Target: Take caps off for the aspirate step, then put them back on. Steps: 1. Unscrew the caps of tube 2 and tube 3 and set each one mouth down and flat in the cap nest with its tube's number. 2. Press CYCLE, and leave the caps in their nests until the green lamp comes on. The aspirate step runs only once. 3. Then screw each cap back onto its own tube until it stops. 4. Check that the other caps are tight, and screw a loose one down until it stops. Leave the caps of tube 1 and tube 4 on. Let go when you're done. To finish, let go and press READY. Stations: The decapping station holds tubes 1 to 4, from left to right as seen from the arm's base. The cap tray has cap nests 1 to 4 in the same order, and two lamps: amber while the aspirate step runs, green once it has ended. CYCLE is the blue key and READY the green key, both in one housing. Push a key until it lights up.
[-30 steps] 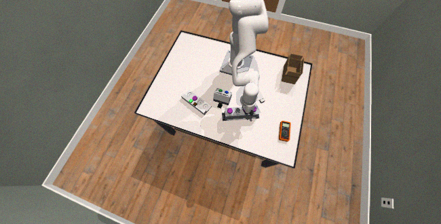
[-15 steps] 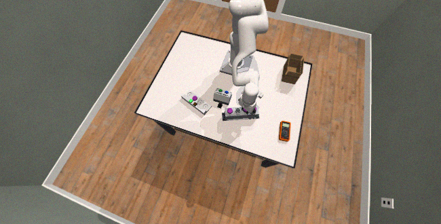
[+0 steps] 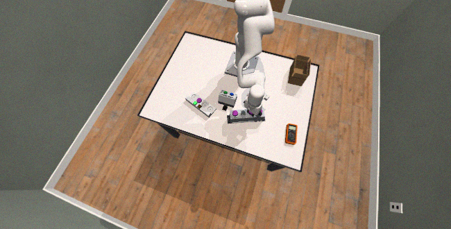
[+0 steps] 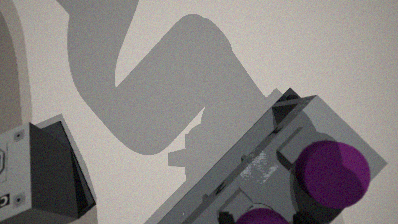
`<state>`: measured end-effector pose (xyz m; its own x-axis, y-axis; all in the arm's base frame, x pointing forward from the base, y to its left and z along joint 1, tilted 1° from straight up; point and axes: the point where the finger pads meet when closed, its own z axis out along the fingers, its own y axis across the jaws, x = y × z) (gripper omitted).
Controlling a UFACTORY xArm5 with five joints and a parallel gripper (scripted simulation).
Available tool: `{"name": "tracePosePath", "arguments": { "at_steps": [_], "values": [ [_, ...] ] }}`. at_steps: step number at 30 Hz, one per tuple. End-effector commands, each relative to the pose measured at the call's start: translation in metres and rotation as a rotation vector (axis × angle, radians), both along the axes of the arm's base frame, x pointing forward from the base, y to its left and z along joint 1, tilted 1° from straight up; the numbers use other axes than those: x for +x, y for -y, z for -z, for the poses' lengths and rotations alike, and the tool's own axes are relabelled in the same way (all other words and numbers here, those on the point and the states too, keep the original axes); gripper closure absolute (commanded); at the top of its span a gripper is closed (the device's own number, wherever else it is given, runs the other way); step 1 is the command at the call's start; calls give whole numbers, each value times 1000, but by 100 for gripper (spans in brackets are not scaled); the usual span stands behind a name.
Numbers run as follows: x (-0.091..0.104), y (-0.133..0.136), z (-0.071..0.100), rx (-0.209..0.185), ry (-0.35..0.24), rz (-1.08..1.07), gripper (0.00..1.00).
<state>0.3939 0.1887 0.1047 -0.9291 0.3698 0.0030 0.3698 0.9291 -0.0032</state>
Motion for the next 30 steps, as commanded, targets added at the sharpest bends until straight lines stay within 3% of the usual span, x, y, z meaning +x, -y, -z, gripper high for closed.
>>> {"name": "tracePosePath", "arguments": {
  "at_steps": [1,3,30],
  "values": [
    [2,-1,-1,-5,9,146,100],
    [2,-1,-1,-5,9,146,100],
    [2,-1,0,-3,13,1260,100]
  ]
}}
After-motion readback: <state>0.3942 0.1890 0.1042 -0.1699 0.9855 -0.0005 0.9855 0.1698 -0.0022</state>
